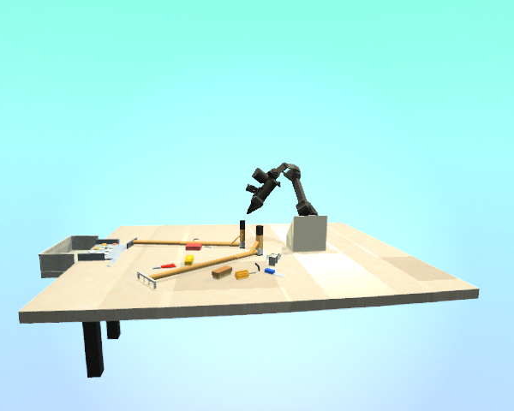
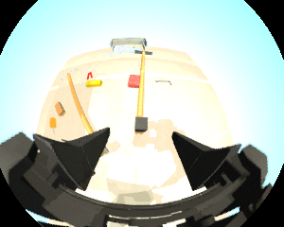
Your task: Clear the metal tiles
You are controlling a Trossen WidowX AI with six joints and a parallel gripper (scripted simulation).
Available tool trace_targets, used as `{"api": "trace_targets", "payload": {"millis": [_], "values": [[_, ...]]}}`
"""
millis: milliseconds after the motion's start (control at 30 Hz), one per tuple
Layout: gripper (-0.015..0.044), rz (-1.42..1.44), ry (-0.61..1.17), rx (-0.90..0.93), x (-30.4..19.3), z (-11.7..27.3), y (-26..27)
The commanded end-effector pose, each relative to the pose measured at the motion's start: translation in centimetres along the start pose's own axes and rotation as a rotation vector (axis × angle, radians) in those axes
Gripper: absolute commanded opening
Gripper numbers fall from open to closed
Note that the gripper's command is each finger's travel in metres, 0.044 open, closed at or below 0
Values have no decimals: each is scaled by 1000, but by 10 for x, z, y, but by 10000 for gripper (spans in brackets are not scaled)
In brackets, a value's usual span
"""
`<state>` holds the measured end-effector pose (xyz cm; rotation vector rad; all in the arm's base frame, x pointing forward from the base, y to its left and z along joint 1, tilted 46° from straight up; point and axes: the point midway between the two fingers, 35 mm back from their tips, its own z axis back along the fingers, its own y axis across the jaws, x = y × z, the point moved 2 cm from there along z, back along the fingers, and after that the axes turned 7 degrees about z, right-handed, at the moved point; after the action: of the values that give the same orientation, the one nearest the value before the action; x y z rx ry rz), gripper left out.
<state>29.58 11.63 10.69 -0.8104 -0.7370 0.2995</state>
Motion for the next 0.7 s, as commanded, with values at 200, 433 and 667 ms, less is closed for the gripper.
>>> {"api": "trace_targets", "payload": {"millis": [200, 433, 667], "values": [[440, 10, 5, -5, -23, -24, 2], [440, 10, 5, -5, -26, -29, 2], [440, 9, 9, -2, -25, -39, 4]]}}
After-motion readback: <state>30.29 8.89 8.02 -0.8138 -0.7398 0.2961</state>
